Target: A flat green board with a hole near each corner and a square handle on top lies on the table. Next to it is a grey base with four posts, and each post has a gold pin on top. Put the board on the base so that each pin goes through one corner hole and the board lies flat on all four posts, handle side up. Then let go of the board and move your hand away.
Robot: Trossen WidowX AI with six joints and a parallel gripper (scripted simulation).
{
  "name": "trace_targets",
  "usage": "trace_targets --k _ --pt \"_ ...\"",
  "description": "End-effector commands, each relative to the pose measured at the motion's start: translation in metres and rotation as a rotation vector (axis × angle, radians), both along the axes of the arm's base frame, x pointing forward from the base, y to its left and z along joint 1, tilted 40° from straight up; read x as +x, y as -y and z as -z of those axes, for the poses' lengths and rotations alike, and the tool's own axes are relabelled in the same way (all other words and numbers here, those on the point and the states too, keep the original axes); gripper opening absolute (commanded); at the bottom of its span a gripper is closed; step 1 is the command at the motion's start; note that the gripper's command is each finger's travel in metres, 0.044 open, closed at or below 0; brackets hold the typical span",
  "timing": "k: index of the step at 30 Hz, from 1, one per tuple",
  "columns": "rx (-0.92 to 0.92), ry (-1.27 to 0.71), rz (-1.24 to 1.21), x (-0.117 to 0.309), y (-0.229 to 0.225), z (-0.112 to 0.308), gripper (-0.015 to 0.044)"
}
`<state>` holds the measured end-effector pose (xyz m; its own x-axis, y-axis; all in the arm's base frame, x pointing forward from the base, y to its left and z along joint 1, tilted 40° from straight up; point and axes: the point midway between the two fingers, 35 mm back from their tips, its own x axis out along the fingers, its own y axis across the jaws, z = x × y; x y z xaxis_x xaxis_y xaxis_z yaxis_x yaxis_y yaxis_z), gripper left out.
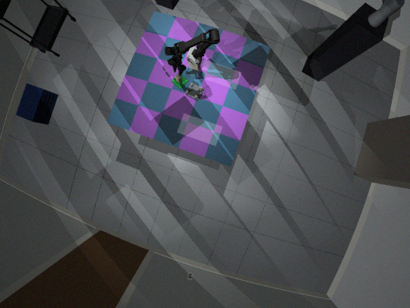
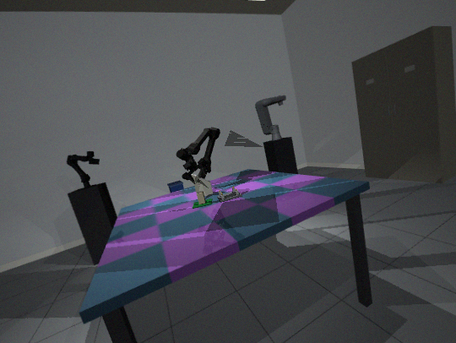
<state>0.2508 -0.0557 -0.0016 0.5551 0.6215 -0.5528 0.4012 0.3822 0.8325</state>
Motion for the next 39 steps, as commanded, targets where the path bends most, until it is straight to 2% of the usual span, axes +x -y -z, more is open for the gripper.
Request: trace_targets --k 1,23,27,39 --pt "-0.218 -0.298 -0.622 0.002 0.005 0.020 0.0440" --pt "-0.224 -0.314 -0.674 0.001 0.002 0.017 0.0440" --pt "-0.223 -0.313 -0.674 -0.002 -0.018 0.042 0.0440" --pt "-0.222 -0.312 -0.674 -0.004 -0.030 0.056 0.0440"
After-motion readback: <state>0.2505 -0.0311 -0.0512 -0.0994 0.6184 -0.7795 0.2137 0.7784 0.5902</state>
